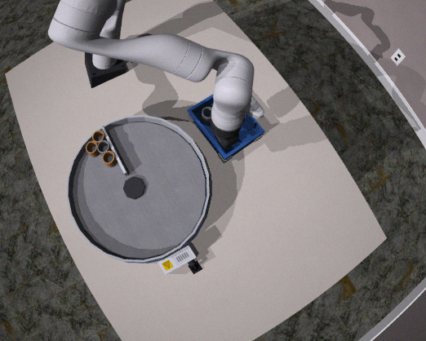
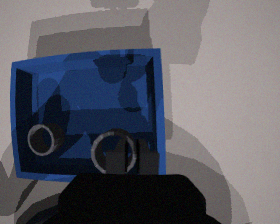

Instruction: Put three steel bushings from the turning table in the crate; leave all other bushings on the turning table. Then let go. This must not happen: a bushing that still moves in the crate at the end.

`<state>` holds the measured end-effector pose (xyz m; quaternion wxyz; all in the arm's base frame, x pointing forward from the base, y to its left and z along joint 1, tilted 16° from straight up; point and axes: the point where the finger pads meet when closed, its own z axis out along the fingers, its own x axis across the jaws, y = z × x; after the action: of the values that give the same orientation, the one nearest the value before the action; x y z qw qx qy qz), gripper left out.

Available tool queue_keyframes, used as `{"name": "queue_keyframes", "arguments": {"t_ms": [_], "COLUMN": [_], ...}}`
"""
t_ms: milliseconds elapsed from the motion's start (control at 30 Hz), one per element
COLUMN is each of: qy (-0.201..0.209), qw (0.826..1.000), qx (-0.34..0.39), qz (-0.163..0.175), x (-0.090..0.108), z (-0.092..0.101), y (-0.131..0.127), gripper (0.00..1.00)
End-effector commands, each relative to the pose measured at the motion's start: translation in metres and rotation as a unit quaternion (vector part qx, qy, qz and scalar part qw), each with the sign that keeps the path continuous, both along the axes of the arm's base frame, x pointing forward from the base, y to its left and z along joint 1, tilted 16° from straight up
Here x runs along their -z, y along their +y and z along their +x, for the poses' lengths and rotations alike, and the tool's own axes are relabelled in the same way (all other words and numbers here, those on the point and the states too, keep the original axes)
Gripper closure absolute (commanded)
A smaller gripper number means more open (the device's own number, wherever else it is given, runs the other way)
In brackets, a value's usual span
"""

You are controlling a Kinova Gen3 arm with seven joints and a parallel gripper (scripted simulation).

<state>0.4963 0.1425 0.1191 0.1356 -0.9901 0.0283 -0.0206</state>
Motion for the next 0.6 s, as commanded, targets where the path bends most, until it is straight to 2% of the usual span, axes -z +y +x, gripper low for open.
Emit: {"name": "queue_keyframes", "arguments": {"t_ms": [0,567], "qy": [-0.003,-0.001], "qw": [1.000,1.000], "qx": [0.003,0.001], "qz": [0.000,0.000], "x": [0.0006,0.0076], "z": [0.0019,0.0012], "y": [0.0001,0.0021], "gripper": [1.00,1.00]}}
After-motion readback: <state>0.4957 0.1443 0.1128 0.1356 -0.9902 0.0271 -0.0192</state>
